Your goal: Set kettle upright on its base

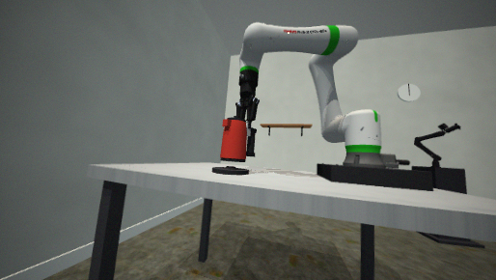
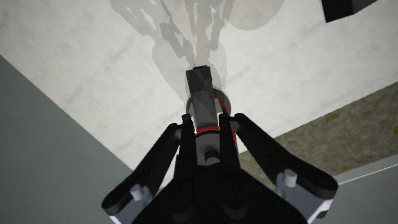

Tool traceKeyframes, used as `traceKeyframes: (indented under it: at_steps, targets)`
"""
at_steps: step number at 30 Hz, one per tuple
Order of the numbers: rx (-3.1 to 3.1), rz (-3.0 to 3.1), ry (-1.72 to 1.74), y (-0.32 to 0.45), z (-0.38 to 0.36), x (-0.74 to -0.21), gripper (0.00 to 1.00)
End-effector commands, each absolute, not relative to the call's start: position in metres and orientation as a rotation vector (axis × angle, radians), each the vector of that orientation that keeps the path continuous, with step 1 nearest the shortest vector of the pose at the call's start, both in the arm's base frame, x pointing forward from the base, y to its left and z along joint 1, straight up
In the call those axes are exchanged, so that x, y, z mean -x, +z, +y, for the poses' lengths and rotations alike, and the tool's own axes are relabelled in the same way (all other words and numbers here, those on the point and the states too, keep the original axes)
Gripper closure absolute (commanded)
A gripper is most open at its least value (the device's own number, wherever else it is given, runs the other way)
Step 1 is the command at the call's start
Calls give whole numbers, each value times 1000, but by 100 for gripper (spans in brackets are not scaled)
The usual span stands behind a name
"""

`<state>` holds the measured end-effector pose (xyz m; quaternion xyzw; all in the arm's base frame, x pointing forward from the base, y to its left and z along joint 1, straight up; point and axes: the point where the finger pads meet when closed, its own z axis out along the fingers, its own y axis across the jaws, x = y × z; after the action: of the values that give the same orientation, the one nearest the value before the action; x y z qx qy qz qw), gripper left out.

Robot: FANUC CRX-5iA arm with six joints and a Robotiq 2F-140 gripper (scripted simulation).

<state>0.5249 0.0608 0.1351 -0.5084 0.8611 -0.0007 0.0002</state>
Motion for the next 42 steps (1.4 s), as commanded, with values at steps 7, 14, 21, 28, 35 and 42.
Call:
traceKeyframes:
  at_steps: [7, 14, 21, 28, 35, 42]
  targets:
    - [1597, 2705, -3, 135, 67, -527, 100]
    - [1597, 2705, -3, 135, 70, -528, 100]
    - [1597, 2705, -3, 135, 71, -528, 100]
    - [1597, 2705, -3, 135, 71, -528, 100]
    - [1597, 2705, -3, 135, 71, -528, 100]
    - [1597, 2705, -3, 135, 71, -528, 100]
